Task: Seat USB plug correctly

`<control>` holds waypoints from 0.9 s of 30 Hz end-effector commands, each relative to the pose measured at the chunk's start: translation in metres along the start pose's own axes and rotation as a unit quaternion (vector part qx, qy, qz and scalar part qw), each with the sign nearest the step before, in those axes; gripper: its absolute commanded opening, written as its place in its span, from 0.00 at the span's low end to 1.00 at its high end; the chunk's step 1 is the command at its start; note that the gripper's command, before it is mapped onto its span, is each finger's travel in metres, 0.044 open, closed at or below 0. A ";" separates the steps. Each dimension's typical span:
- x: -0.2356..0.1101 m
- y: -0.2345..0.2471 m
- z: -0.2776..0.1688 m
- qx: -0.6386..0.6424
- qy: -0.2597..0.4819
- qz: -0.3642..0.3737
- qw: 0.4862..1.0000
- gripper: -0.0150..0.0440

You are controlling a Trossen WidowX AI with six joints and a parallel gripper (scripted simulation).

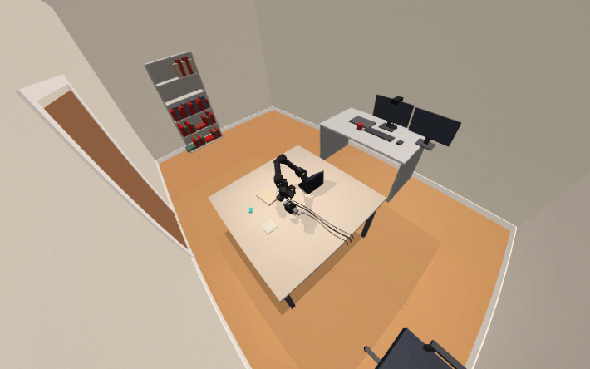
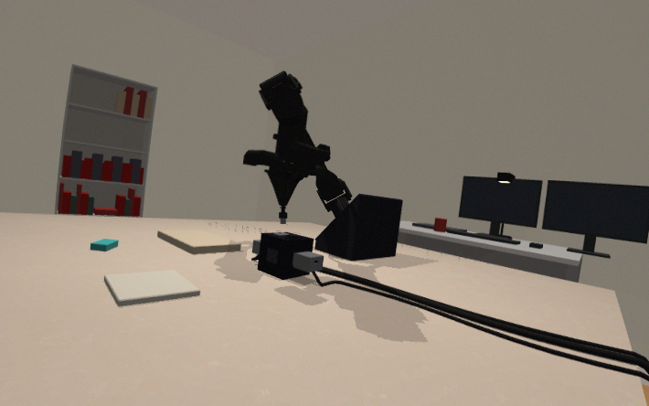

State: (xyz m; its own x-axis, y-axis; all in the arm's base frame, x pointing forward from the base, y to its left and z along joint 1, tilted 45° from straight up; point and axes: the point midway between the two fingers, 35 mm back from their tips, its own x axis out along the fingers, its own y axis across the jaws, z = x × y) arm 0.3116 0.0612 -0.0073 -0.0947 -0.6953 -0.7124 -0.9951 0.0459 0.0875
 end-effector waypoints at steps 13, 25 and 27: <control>0.001 0.000 0.000 0.170 0.001 0.001 0.985 0.25; 0.001 0.000 0.000 0.322 0.001 0.001 0.947 0.25; 0.001 0.000 0.000 0.347 0.001 0.001 0.938 0.25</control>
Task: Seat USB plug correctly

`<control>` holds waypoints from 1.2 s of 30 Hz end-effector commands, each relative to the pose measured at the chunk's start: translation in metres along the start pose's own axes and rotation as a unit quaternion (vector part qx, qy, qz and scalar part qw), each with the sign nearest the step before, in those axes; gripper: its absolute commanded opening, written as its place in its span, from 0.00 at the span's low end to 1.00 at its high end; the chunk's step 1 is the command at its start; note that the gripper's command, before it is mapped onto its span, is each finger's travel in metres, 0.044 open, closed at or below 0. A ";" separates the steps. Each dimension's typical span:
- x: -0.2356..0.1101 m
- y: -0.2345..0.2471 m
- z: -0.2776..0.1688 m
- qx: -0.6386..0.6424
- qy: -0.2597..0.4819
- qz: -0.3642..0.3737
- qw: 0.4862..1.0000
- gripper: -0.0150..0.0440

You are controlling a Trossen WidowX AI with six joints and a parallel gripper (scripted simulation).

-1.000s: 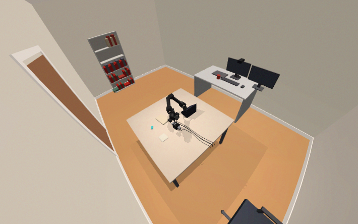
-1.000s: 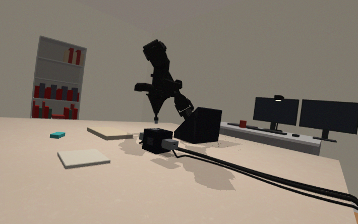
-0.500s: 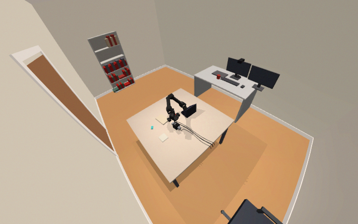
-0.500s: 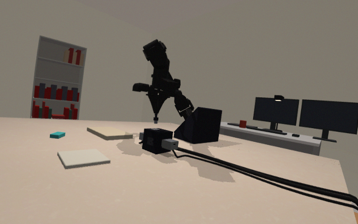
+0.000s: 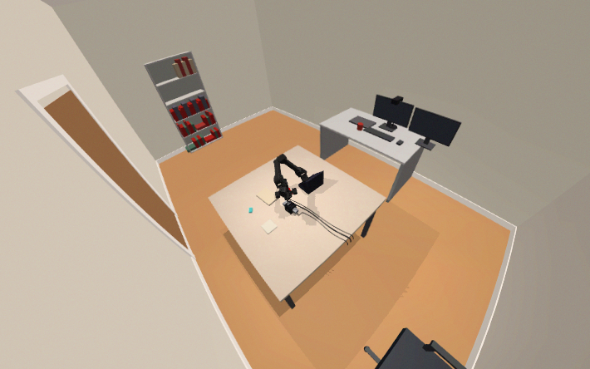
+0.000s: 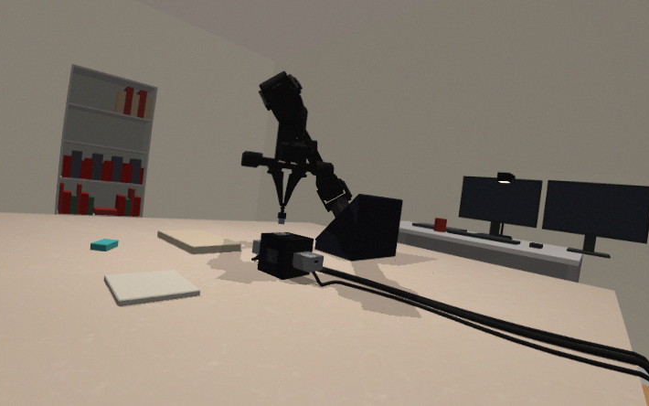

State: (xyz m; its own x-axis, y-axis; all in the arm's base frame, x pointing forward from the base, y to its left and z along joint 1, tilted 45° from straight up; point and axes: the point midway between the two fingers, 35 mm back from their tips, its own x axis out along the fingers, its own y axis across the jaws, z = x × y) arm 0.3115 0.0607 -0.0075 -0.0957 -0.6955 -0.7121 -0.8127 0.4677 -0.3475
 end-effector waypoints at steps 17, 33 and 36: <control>0.000 0.000 0.000 0.252 0.000 0.000 0.968 0.25; 0.000 0.000 0.000 0.448 0.001 0.000 0.894 0.25; 0.000 0.000 0.000 0.482 0.001 0.000 0.876 0.25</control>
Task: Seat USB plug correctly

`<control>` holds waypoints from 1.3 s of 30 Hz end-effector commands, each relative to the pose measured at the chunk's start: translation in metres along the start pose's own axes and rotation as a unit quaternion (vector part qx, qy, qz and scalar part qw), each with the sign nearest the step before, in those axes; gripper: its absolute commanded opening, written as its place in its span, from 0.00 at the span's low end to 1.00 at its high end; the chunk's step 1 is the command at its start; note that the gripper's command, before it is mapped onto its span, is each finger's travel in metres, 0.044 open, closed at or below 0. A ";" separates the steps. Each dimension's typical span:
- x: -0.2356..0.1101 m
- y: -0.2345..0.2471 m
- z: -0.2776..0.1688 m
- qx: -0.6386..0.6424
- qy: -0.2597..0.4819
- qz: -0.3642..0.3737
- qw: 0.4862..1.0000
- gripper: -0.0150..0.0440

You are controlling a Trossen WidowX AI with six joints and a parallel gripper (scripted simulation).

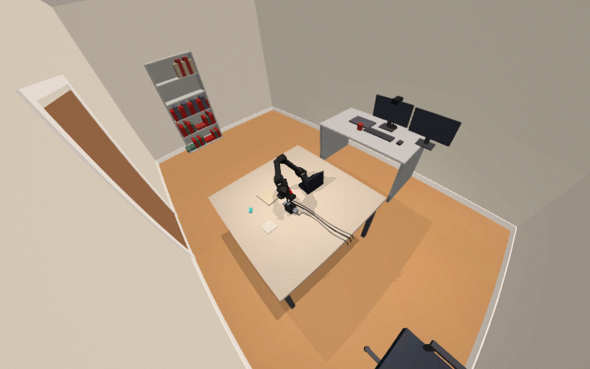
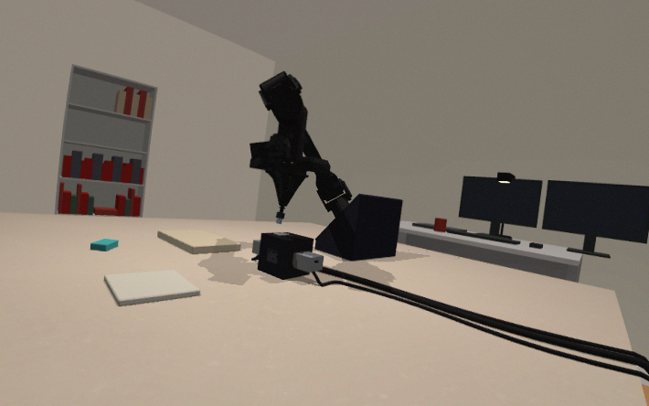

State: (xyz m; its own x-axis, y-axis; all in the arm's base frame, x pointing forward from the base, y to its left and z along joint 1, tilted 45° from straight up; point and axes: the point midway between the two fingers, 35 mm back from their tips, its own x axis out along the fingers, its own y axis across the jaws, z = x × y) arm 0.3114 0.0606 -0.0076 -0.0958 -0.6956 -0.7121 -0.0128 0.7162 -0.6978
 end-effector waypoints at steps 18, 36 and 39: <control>0.000 0.000 0.000 0.265 0.000 0.000 0.964 0.25; 0.000 0.000 0.000 0.482 0.000 0.000 0.876 0.25; 0.000 0.000 0.000 0.516 0.000 0.000 0.856 0.25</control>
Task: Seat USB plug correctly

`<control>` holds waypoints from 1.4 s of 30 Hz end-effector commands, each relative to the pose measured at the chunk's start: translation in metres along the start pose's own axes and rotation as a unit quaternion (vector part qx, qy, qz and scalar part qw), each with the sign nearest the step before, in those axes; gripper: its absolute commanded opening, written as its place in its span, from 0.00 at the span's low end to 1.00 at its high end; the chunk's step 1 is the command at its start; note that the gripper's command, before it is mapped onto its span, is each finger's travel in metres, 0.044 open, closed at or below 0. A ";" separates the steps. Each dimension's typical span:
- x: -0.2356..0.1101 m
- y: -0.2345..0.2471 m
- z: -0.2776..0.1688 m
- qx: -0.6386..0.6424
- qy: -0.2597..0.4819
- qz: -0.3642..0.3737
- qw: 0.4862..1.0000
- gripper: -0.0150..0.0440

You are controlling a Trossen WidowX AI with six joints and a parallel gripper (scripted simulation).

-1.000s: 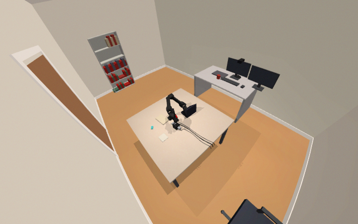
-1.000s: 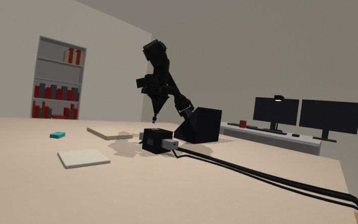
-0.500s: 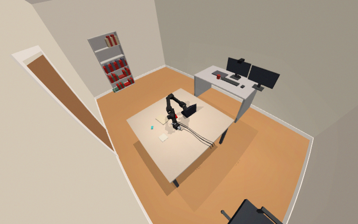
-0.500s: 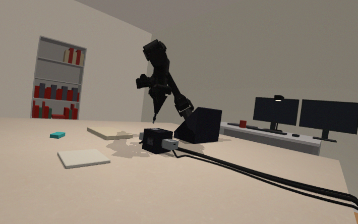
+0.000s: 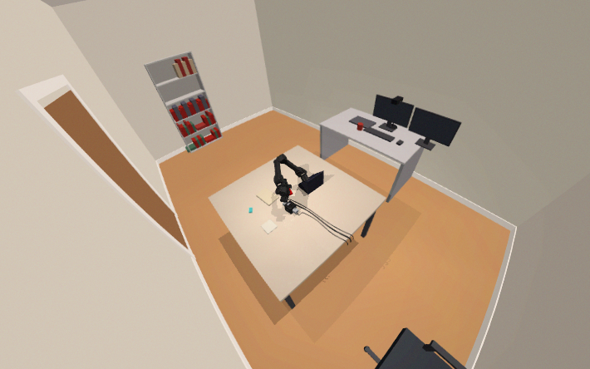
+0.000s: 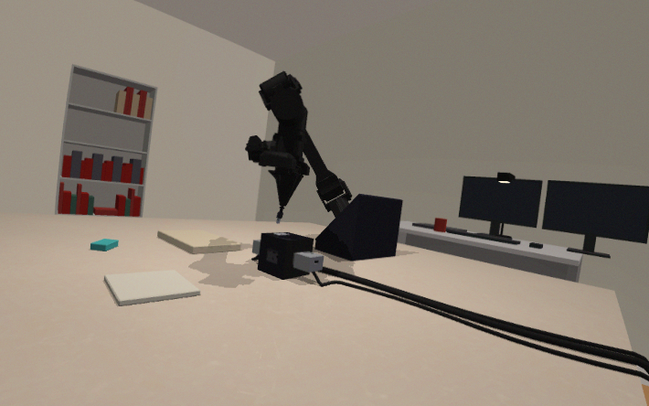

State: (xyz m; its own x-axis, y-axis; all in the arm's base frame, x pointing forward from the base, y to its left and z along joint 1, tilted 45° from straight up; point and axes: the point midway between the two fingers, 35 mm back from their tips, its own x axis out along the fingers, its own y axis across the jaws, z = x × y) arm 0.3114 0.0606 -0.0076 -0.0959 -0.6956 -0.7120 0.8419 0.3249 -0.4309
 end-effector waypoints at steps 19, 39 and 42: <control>0.000 0.000 0.000 0.258 0.000 0.000 0.966 0.25; 0.001 0.000 0.000 0.257 0.003 0.001 0.966 0.25; 0.001 0.000 -0.001 0.257 0.004 0.001 0.966 0.25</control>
State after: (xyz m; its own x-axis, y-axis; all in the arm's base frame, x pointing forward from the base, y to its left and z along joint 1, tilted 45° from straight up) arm 0.3115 0.0597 -0.0084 -0.0957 -0.6947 -0.7129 0.9946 -0.0379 -0.0966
